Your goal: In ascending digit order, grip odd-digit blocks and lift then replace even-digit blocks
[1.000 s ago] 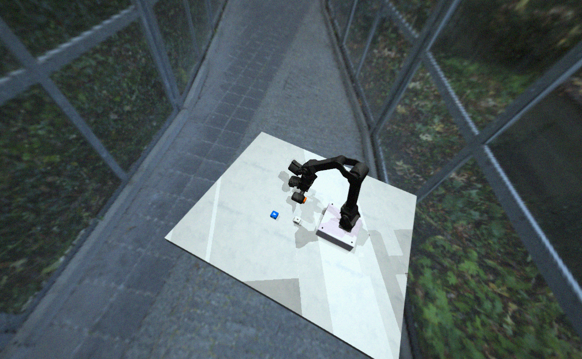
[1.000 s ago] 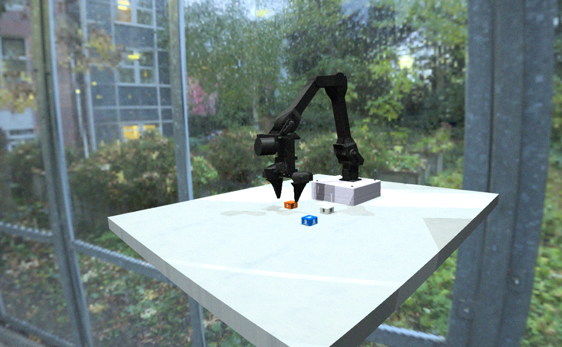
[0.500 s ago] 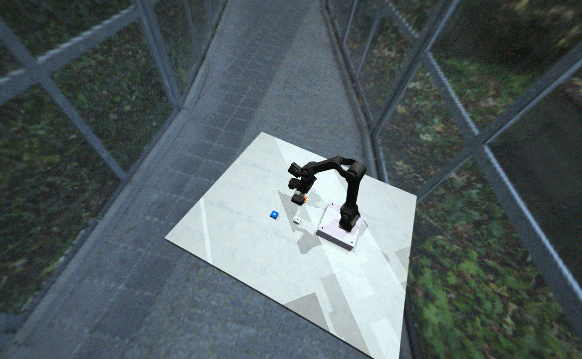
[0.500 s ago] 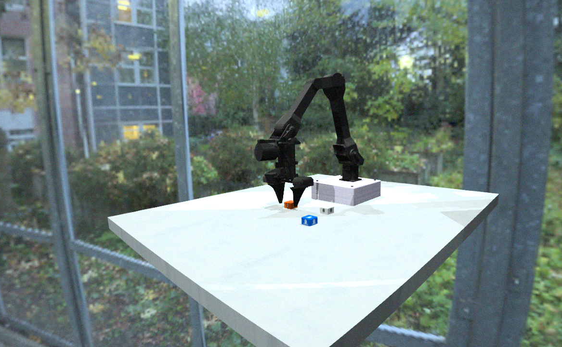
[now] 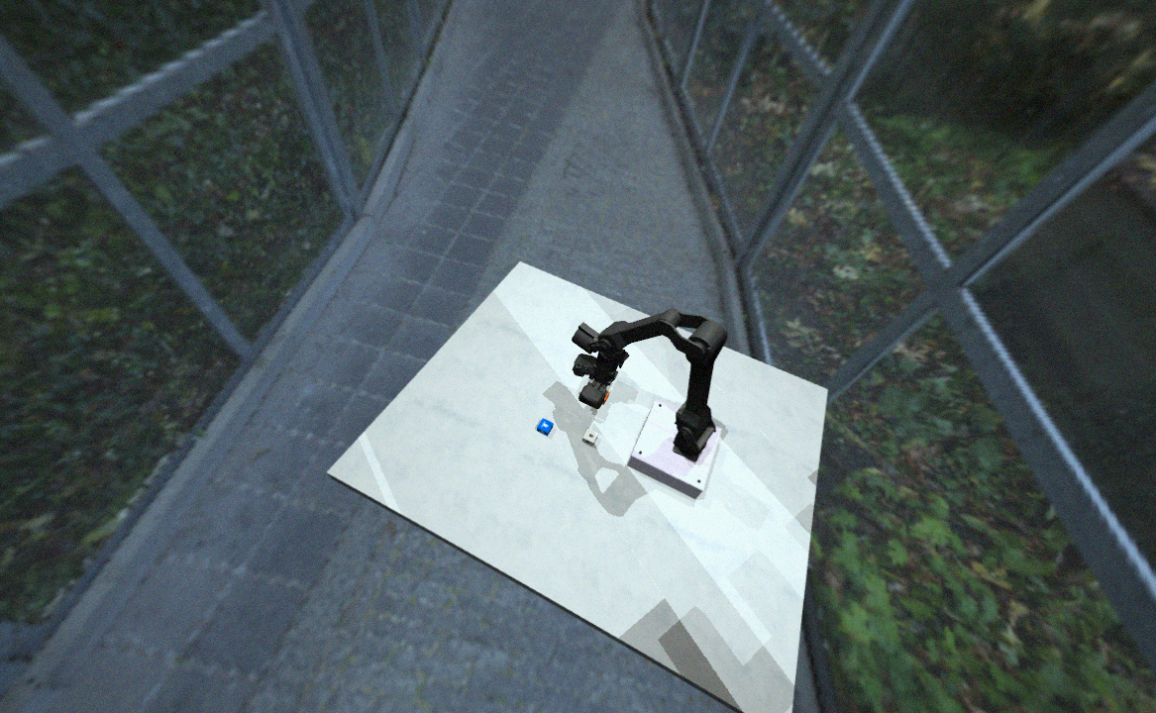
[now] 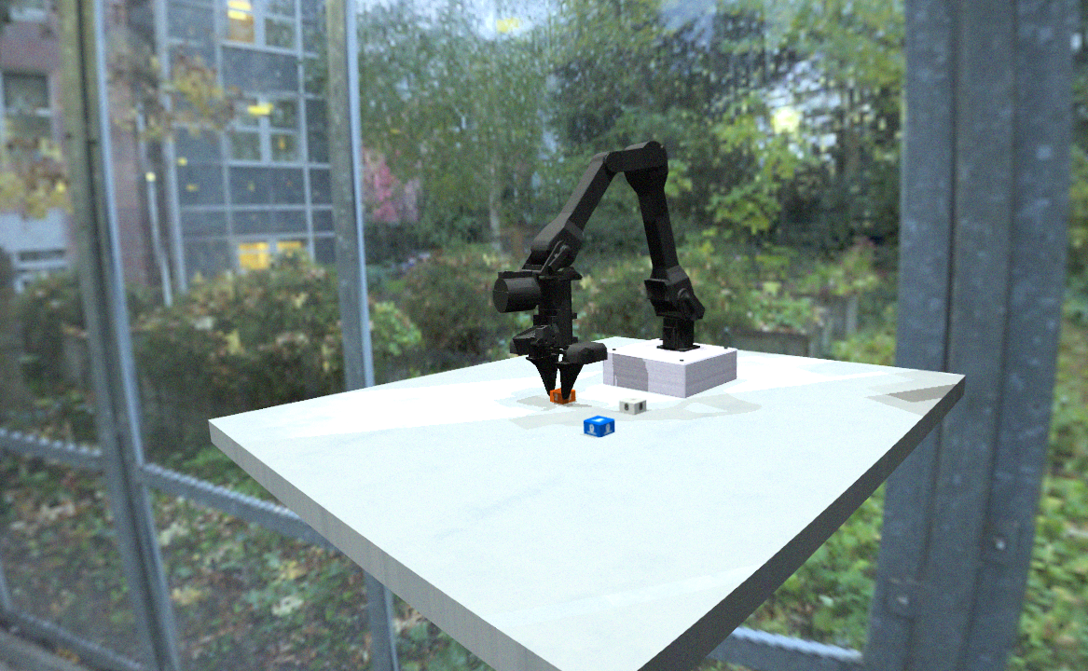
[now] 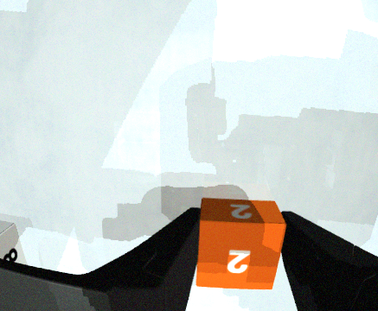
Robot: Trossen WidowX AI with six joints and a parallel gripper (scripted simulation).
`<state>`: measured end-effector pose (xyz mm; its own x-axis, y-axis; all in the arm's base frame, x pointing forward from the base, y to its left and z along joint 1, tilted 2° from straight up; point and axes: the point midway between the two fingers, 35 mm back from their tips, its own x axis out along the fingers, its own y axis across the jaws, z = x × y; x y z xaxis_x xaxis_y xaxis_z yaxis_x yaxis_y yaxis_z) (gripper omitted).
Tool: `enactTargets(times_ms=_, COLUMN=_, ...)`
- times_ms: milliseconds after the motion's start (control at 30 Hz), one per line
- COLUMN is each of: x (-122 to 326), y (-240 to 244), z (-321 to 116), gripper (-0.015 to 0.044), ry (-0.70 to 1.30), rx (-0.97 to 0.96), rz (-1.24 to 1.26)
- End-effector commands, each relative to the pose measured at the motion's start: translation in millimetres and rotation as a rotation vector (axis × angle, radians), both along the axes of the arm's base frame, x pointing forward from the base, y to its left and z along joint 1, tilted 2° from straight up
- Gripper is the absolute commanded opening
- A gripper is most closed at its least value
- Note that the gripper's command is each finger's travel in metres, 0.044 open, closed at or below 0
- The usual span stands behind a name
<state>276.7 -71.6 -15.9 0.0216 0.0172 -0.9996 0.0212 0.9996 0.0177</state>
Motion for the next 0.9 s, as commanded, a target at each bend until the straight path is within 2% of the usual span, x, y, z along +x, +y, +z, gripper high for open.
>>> enactTargets(times_ms=0, x=0, y=0, z=-1, gripper=0.012, ry=0.001, rx=0.0, rz=0.004)
enactTargets(times_ms=867, x=0, y=0, z=14, gripper=0.012, ry=0.001, rx=0.0, rz=0.004)
